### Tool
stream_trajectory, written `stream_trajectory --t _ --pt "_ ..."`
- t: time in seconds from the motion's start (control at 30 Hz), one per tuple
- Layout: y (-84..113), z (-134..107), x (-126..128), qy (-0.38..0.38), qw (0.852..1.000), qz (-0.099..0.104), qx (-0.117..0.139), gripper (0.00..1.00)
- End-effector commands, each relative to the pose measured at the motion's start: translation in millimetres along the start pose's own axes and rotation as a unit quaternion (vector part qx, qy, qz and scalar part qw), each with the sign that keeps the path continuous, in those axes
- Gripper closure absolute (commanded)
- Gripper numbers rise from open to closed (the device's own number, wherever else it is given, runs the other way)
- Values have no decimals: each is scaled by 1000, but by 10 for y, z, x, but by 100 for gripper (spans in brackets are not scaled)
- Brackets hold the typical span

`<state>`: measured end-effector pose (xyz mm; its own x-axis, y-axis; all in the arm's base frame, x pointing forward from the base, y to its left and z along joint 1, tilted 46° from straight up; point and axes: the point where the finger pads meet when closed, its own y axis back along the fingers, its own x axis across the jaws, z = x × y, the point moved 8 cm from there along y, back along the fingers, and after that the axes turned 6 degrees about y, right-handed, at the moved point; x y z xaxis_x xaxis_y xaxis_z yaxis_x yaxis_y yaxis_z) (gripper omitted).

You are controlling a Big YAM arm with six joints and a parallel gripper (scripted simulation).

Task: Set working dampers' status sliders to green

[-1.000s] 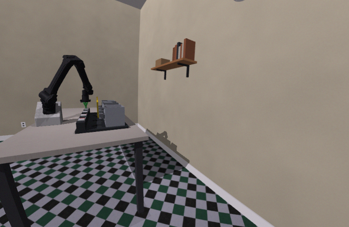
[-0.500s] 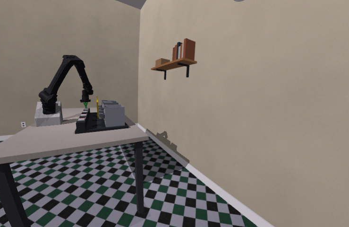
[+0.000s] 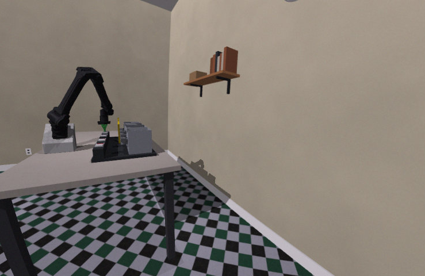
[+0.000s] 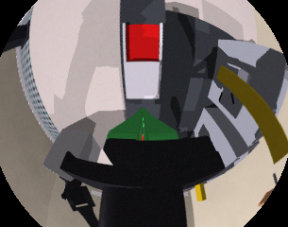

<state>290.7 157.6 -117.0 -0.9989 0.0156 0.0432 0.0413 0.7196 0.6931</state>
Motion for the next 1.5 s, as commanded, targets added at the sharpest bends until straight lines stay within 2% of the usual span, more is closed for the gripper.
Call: stream_trajectory --t 0.0,0.17,0.23,0.57,0.73,1.47 --pt "-36 48 -79 -2 1000 -3 -5 100" --pt "-60 39 -30 3 1000 -3 -2 100" --pt "-119 2 -12 2 1000 4 1 100" --pt "-176 3 -5 2 1000 3 1 100" --pt "-124 41 -27 3 1000 -5 -3 100" --pt "-135 46 -29 2 1000 -4 -2 100"
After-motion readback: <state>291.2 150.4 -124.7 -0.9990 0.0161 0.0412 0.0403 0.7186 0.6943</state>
